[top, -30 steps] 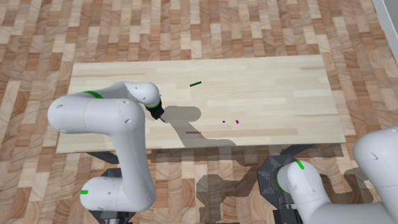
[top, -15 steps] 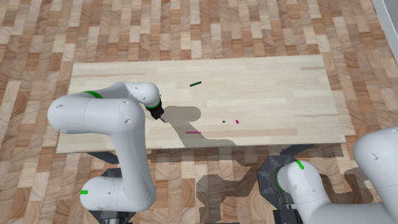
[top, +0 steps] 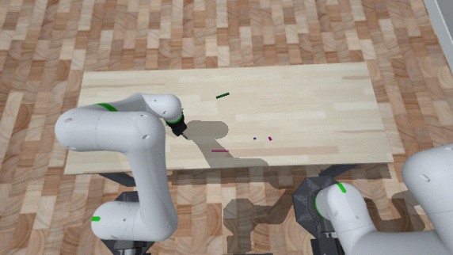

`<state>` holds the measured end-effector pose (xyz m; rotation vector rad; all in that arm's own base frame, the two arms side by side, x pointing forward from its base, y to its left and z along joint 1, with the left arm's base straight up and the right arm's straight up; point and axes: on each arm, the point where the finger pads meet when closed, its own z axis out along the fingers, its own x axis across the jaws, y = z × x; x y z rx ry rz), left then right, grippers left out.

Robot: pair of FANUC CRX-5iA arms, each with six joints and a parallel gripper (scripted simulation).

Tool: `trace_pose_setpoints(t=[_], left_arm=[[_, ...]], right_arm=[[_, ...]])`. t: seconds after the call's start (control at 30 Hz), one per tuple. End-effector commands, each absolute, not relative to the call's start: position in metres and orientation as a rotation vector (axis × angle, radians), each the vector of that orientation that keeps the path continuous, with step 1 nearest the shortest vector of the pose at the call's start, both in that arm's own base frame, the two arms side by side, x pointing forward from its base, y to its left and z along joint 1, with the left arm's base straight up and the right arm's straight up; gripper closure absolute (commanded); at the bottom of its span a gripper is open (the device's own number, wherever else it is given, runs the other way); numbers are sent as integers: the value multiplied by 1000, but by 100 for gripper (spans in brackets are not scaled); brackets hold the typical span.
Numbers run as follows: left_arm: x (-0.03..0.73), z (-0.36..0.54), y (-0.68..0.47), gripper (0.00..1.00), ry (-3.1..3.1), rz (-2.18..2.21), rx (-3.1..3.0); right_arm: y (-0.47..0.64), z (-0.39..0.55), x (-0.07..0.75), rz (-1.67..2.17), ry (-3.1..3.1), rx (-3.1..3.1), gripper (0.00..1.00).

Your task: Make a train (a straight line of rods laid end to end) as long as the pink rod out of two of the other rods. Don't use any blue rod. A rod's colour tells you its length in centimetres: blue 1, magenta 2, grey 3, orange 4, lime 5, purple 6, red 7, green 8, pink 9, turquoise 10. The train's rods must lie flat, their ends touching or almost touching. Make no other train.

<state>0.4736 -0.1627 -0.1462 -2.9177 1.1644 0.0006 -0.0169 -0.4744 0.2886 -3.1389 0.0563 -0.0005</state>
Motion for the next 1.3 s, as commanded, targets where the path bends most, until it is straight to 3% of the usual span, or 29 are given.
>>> trace_pose_setpoints(t=[0.0,1.27], left_arm=[[474,-149,-163,76,1164,-2,-2918],[474,-152,-163,76,1164,-2,-2918]], right_arm=[[-475,290,-17,0,56,-3141,0],[-475,290,-17,0,56,-3141,0]])
